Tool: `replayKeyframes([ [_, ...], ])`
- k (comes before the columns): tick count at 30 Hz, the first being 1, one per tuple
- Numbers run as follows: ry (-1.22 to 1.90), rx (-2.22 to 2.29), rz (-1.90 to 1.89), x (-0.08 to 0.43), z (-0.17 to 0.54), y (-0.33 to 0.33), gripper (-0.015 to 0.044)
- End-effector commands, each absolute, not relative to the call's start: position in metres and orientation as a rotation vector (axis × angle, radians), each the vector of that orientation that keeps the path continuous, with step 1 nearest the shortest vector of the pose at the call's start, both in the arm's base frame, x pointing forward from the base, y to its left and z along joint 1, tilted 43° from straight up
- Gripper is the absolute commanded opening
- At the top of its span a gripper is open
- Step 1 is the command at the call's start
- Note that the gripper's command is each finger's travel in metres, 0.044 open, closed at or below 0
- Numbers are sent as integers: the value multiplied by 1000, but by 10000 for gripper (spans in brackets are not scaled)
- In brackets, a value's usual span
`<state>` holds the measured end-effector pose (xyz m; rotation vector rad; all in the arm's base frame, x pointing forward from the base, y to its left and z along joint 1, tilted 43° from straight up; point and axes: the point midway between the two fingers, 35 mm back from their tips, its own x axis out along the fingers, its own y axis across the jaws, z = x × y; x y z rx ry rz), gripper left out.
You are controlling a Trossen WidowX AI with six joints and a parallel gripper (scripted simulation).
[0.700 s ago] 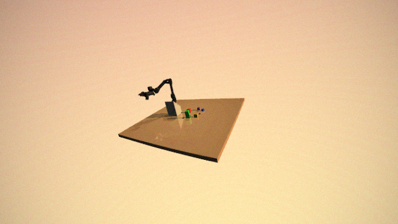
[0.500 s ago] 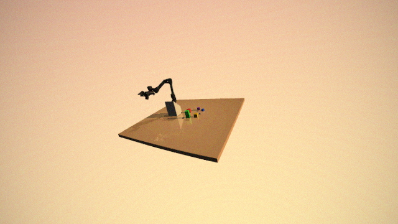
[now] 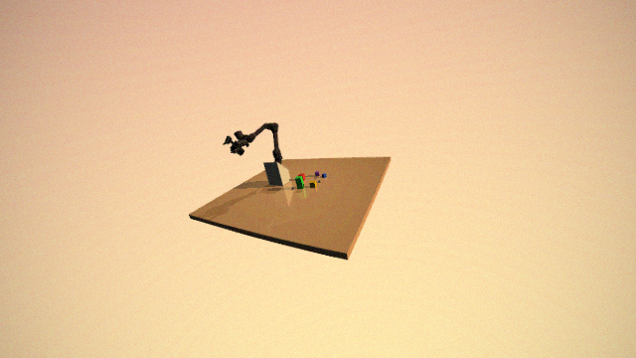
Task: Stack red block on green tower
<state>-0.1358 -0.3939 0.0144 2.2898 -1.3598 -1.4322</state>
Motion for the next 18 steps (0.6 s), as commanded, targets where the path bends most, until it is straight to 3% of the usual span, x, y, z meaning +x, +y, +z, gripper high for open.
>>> replayKeyframes([
  [1, -1083, 2283, -1445, -92, 14, -396, 440],
  [18, -29, 2074, -1239, 84, 12, -349, 440],
])
